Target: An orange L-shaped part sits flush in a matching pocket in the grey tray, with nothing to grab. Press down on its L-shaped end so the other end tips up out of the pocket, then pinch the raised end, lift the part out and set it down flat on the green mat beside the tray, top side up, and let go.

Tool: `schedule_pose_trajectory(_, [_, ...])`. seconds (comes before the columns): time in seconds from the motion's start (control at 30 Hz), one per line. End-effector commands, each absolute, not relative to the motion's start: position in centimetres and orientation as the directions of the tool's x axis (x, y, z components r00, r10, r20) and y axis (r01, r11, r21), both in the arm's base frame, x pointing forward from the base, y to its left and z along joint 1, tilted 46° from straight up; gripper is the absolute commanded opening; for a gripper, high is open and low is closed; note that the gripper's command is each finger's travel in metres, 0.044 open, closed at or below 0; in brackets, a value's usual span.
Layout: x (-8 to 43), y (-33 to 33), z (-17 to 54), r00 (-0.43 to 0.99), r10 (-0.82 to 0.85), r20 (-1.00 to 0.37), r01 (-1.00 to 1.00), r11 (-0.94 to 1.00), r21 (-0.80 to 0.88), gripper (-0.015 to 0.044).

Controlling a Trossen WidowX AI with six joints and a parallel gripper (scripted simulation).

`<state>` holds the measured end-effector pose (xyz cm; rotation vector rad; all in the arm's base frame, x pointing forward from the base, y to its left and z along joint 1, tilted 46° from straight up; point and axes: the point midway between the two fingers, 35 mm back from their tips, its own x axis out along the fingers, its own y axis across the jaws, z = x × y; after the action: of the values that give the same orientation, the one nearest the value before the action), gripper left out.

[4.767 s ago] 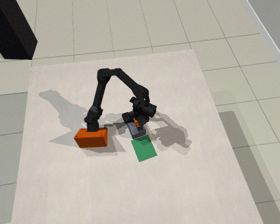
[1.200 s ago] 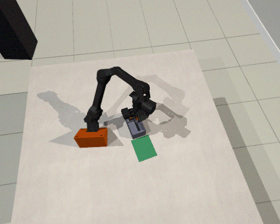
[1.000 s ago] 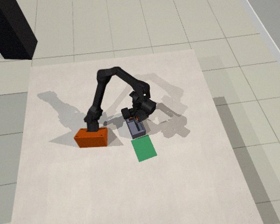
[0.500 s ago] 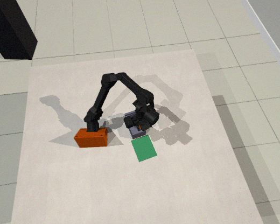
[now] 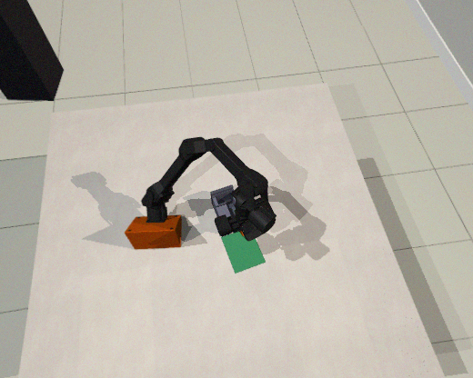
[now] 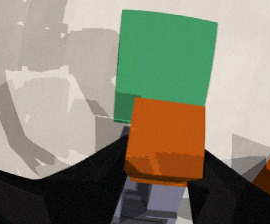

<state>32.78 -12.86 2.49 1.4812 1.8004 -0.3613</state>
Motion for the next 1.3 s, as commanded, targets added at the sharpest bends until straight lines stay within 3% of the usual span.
schedule_pose_trajectory(0.0, [33.1, -13.8, 1.4, -0.042, 0.710, -0.703, 0.926, 0.292, 0.240, 0.0000])
schedule_pose_trajectory(1.27, [33.5, -12.2, -3.1, -0.041, 0.710, -0.703, 0.925, 0.292, 0.241, 0.0000])
